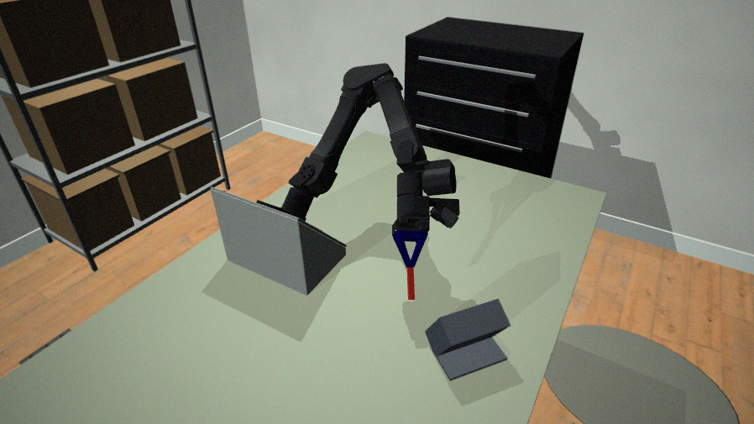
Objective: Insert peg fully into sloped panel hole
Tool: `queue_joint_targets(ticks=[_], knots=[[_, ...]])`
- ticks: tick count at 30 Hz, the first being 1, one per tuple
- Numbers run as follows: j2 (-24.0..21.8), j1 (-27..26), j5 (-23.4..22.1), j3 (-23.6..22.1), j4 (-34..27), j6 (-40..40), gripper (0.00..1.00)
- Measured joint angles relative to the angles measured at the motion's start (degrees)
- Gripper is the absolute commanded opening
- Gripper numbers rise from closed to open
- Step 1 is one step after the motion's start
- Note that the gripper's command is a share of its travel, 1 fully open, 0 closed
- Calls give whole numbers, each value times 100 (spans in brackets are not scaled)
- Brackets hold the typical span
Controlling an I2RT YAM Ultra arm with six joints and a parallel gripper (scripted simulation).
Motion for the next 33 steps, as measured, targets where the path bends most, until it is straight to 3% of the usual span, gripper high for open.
queue_joint_targets(ticks=[33], knots=[[-1110,848,629,-800,1051,310,0]])
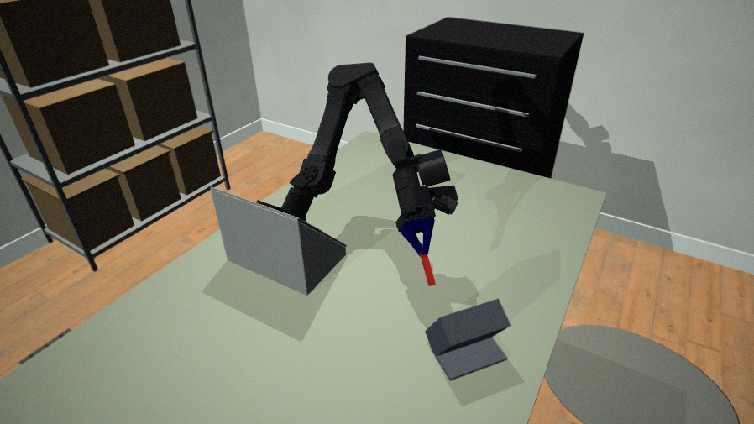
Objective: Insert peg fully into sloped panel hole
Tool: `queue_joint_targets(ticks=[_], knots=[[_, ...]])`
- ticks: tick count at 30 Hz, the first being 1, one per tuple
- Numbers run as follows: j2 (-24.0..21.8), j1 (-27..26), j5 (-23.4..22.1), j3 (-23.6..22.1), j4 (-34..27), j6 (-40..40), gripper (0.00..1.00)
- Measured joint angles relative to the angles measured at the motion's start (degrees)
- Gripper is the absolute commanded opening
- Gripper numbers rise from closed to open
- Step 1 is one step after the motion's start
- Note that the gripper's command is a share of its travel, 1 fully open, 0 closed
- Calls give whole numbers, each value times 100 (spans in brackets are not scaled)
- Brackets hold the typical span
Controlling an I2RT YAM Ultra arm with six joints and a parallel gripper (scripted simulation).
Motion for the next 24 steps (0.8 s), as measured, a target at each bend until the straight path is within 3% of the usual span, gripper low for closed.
queue_joint_targets(ticks=[11,24], knots=[[-317,227,197,-225,321,94,0],[-177,236,214,-225,509,96,0]])
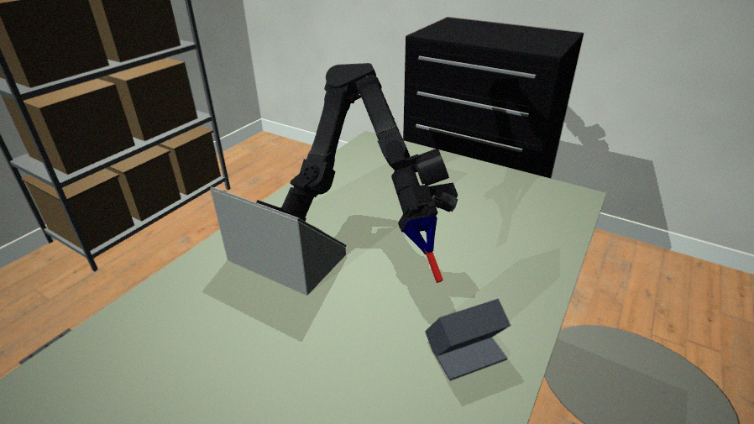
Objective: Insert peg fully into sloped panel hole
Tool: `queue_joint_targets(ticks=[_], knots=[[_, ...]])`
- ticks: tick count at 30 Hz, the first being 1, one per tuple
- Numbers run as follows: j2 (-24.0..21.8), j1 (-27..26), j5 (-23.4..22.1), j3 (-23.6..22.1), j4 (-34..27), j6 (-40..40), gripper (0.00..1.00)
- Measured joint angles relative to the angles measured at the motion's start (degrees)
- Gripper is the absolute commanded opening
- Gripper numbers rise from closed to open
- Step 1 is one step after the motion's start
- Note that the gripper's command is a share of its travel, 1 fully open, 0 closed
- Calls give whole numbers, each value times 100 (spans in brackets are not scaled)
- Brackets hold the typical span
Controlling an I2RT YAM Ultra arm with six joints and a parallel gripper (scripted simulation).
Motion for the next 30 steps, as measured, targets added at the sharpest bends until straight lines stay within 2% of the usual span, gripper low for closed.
queue_joint_targets(ticks=[11,30], knots=[[356,-11,-2,9,201,-31,0],[1014,-142,-59,424,490,-127,0]])
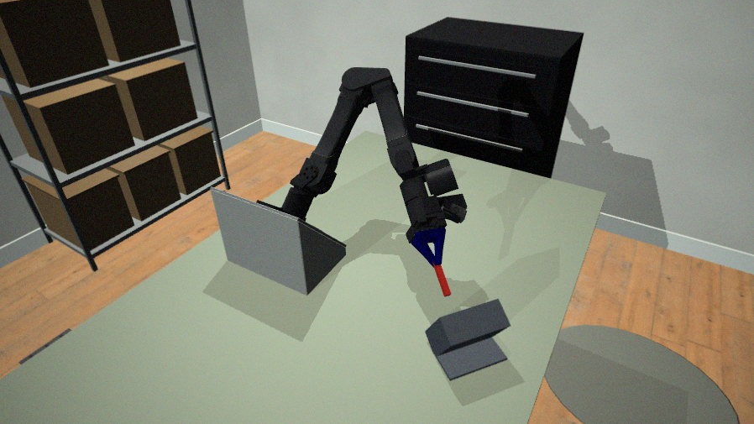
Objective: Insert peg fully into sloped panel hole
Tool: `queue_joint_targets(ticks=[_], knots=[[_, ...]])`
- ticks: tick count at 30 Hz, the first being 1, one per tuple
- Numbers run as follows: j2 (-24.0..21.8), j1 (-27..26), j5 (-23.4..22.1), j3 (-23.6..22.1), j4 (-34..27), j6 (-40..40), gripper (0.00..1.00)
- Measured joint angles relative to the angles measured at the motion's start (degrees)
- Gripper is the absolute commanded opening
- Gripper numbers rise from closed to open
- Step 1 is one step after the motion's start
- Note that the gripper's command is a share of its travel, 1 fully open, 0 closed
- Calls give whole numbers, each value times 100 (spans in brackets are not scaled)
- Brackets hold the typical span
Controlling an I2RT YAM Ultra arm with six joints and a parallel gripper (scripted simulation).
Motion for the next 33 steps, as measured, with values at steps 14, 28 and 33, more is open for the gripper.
queue_joint_targets(ticks=[14,28,33], knots=[[297,-59,-48,184,146,-15,0],[295,-76,-94,184,179,527,0],[295,-83,-107,184,188,798,0]])
